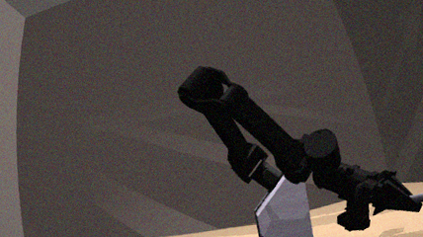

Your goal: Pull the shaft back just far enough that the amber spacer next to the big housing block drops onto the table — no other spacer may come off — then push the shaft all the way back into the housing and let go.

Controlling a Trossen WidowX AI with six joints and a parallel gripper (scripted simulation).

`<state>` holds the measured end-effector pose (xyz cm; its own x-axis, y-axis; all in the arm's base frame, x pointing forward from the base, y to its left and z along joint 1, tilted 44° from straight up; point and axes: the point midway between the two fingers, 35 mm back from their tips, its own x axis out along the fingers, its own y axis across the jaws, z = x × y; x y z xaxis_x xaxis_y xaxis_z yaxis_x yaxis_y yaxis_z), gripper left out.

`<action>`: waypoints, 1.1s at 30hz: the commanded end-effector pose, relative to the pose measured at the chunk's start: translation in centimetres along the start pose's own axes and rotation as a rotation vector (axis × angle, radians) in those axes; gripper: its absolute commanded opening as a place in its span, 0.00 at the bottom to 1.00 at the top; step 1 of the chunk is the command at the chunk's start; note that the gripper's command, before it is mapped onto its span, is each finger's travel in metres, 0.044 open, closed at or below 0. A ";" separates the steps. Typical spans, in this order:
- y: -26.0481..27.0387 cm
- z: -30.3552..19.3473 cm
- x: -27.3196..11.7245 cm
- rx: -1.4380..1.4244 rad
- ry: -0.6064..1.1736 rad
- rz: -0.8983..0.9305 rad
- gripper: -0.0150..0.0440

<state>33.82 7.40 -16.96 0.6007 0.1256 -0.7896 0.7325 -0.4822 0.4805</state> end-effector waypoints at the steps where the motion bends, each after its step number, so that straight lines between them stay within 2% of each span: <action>1: 0.0 -0.2 0.2 0.001 0.003 0.000 0.25; 33: 0.0 -0.6 0.9 0.002 0.003 0.000 0.25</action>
<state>34.31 7.77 -17.32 0.6003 0.1252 -0.7899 0.7322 -0.4833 0.4799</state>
